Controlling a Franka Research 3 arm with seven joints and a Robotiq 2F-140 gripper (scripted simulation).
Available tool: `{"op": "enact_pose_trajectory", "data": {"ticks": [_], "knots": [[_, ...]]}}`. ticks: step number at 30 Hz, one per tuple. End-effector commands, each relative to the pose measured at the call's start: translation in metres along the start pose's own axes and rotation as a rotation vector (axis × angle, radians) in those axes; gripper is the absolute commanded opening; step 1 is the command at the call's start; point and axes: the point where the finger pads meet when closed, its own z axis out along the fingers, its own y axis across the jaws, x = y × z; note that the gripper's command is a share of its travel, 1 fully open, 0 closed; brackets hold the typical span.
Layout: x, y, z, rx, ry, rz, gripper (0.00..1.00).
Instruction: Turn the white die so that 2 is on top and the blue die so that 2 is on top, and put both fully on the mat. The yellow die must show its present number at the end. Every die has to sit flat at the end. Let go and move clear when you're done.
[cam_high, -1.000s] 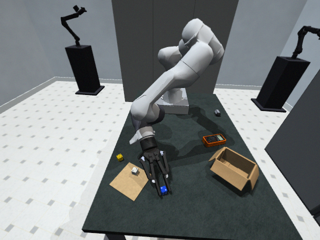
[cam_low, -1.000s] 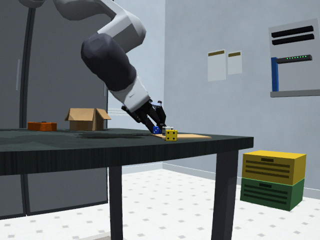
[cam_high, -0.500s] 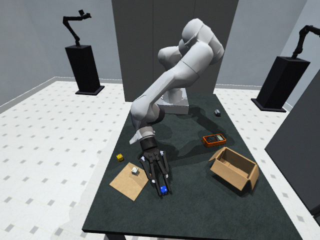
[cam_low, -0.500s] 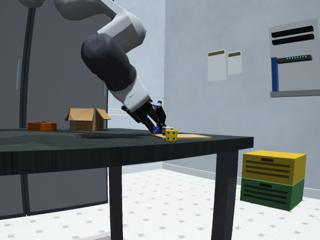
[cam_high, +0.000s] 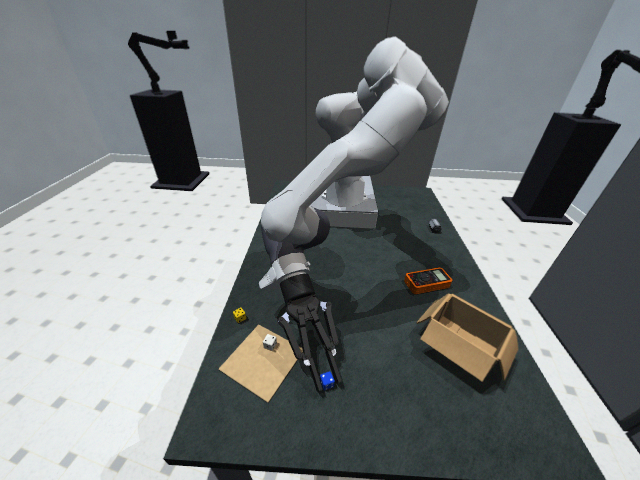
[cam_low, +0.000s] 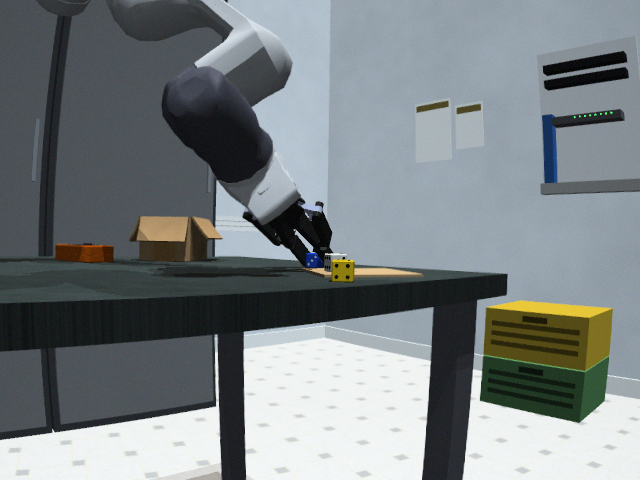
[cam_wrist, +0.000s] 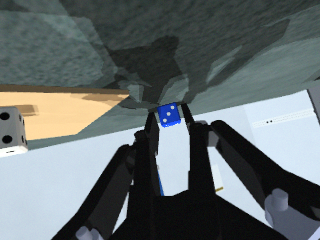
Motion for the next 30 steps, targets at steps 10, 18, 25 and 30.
{"op": "enact_pose_trajectory", "data": {"ticks": [10, 18, 25, 30], "knots": [[-0.001, 0.000, -0.004, 0.000, -0.005, -0.005, 0.32], [-0.001, 0.000, -0.031, 0.000, -0.005, -0.005, 0.32], [-0.001, 0.000, -0.046, 0.000, -0.005, -0.005, 0.32], [-0.001, 0.000, -0.049, 0.000, -0.005, -0.005, 0.32]]}}
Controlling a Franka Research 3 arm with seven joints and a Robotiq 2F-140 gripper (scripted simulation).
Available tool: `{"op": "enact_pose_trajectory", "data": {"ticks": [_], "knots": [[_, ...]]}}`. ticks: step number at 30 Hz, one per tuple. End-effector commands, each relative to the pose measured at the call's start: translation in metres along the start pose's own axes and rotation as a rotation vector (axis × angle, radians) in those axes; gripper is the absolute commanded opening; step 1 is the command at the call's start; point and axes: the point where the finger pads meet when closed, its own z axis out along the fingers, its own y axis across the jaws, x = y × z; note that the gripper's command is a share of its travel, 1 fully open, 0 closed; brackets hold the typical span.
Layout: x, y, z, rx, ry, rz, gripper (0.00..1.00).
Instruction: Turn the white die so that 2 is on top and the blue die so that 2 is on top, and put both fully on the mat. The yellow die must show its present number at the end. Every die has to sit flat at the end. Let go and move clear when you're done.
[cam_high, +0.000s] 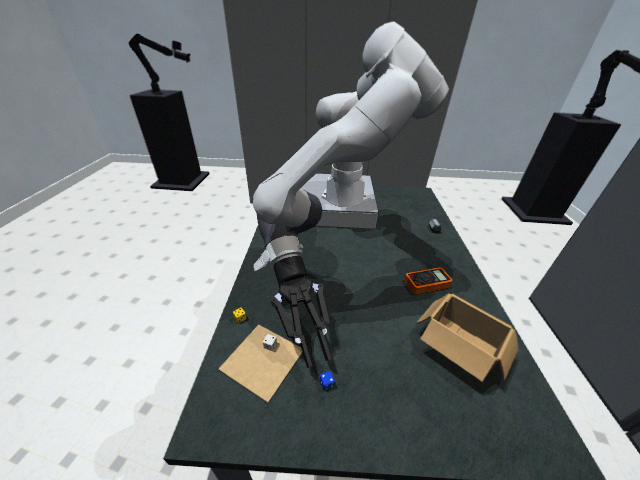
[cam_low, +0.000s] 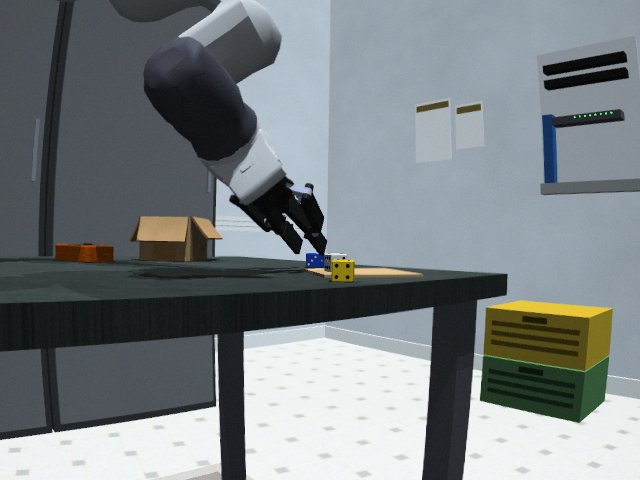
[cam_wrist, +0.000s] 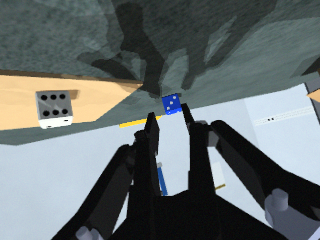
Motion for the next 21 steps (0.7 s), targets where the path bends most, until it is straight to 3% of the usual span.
{"op": "enact_pose_trajectory", "data": {"ticks": [1, 10, 21], "knots": [[-0.002, 0.004, 0.000, -0.012, -0.005, -0.016, 0.32], [-0.014, 0.004, -0.007, -0.012, -0.005, -0.016, 0.32], [-0.052, 0.005, -0.027, -0.012, -0.005, -0.016, 0.32]]}}
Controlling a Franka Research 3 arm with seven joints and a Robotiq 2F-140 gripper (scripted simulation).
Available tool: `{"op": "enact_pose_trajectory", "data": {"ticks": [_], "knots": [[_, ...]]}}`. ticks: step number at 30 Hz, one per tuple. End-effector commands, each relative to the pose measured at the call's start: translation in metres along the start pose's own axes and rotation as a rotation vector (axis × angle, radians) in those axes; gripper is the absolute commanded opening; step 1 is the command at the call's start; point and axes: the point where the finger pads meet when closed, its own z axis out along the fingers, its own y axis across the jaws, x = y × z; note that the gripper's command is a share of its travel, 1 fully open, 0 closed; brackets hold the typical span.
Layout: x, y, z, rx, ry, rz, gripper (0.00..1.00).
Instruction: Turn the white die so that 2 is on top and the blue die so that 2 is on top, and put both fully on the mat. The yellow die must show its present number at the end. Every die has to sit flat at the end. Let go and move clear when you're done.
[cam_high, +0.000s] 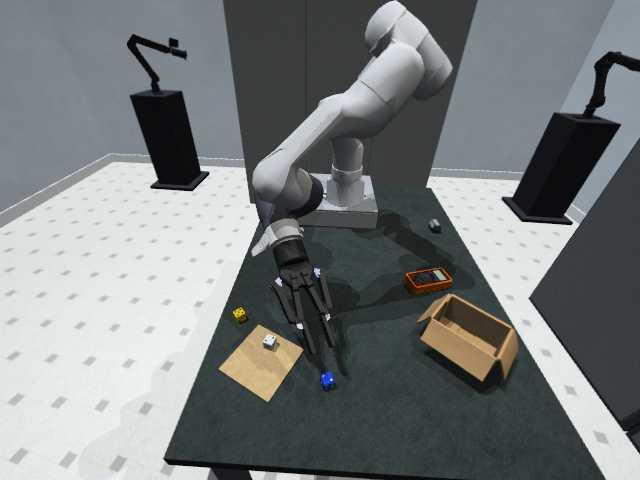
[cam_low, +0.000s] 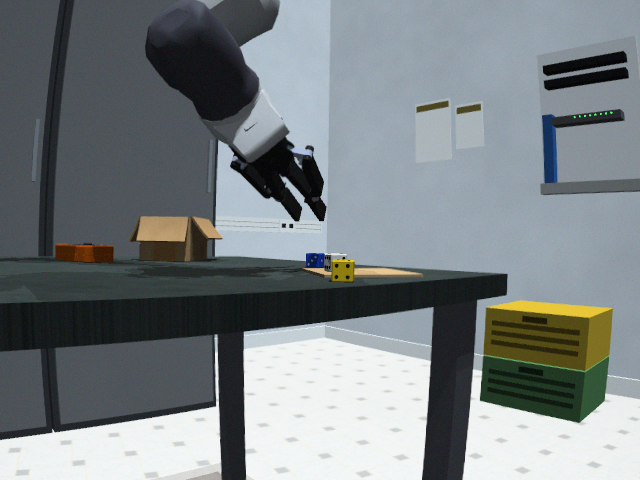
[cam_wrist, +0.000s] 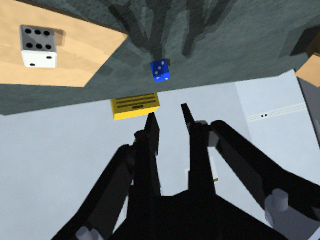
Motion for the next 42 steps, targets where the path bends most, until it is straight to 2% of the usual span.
{"op": "enact_pose_trajectory", "data": {"ticks": [1, 9, 11, 15, 21, 23, 26, 34, 38, 40, 41, 42], "knots": [[-0.003, 0.001, -0.006, -0.001, 0.017, 0.014, 0.32], [-0.005, 0.001, -0.006, -0.006, 0.019, 0.016, 0.32], [-0.010, 0.005, 0.000, -0.040, 0.033, 0.024, 0.32], [-0.026, 0.025, 0.024, -0.189, 0.134, 0.059, 0.32], [-0.031, 0.034, 0.033, -0.250, 0.205, 0.072, 0.32], [-0.031, 0.034, 0.033, -0.250, 0.205, 0.072, 0.32], [-0.034, 0.040, 0.038, -0.293, 0.277, 0.082, 0.32], [-0.036, 0.046, 0.044, -0.332, 0.386, 0.090, 0.32], [-0.036, 0.048, 0.046, -0.346, 0.469, 0.093, 0.32], [-0.036, 0.048, 0.046, -0.346, 0.469, 0.093, 0.32], [-0.037, 0.048, 0.046, -0.348, 0.486, 0.093, 0.32], [-0.037, 0.048, 0.046, -0.349, 0.533, 0.093, 0.32]]}}
